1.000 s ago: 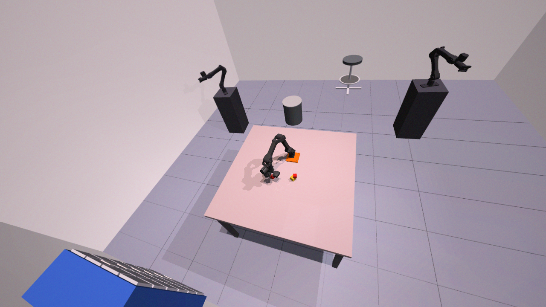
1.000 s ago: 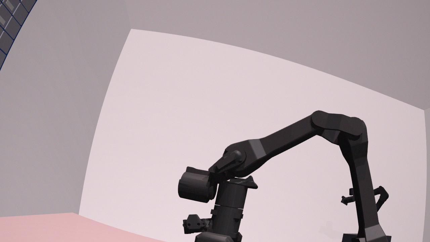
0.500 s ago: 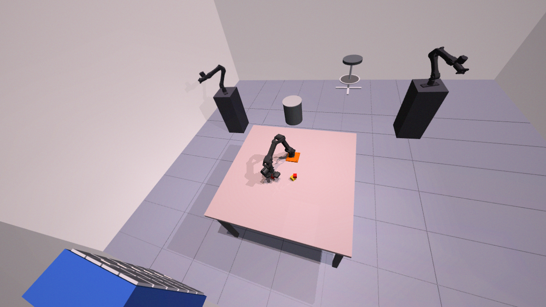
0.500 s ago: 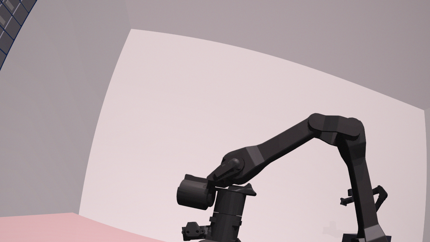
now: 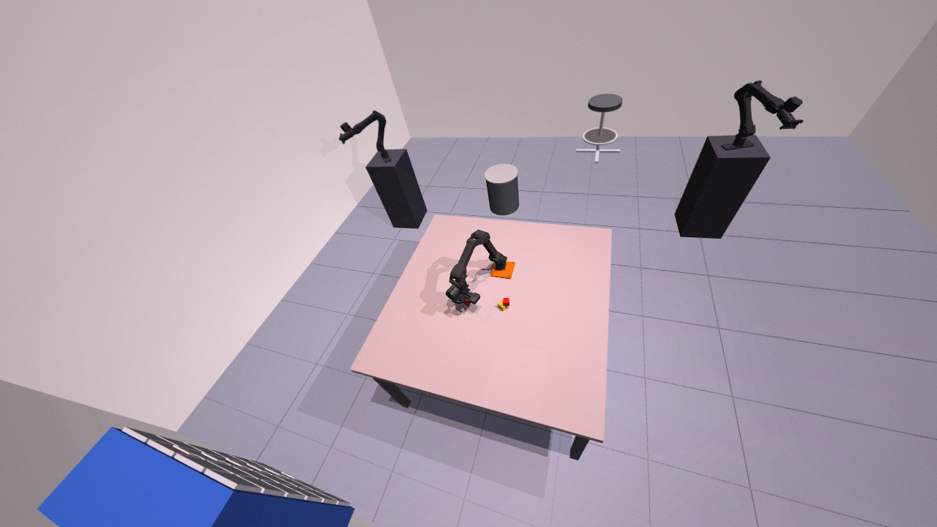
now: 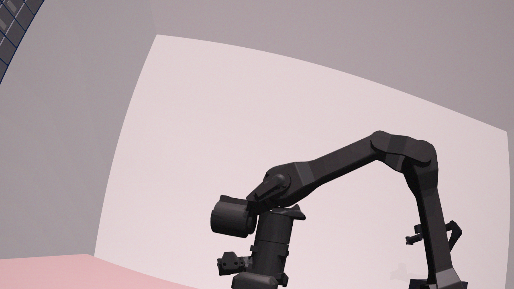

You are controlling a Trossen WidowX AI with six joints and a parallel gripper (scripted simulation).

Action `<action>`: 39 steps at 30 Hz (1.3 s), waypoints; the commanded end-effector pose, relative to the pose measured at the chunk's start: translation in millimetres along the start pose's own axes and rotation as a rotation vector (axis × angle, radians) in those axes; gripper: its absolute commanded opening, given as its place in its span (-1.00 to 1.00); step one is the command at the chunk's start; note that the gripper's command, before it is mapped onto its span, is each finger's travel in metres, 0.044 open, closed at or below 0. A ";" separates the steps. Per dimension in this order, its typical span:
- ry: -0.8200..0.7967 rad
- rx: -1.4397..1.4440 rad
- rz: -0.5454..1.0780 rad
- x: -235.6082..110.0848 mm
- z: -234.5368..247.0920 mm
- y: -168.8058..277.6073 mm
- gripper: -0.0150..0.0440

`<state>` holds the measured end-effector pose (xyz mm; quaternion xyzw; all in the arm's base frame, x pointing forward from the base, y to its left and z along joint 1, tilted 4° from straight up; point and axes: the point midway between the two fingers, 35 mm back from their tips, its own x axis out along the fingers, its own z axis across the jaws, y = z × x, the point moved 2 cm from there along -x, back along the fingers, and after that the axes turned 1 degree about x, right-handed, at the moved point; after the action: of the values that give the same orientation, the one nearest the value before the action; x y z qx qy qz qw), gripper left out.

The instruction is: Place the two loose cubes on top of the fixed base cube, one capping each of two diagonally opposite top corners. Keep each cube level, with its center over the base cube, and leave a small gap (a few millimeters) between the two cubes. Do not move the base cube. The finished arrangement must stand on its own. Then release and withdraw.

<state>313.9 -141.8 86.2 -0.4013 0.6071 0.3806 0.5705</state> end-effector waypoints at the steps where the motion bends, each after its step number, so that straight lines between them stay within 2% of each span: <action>1: 0.004 0.002 -0.014 -16.8 -0.4 -1.8 -0.14; 22: 0.003 0.002 -0.013 -82.9 0.3 3.8 -0.14; 28: 0.003 0.013 -0.013 -84.9 2.4 4.6 -0.14; 39: -0.003 0.204 -0.013 -84.3 37.1 11.3 -0.14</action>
<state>319.0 -108.6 166.2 -0.3589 0.6329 0.3337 0.5994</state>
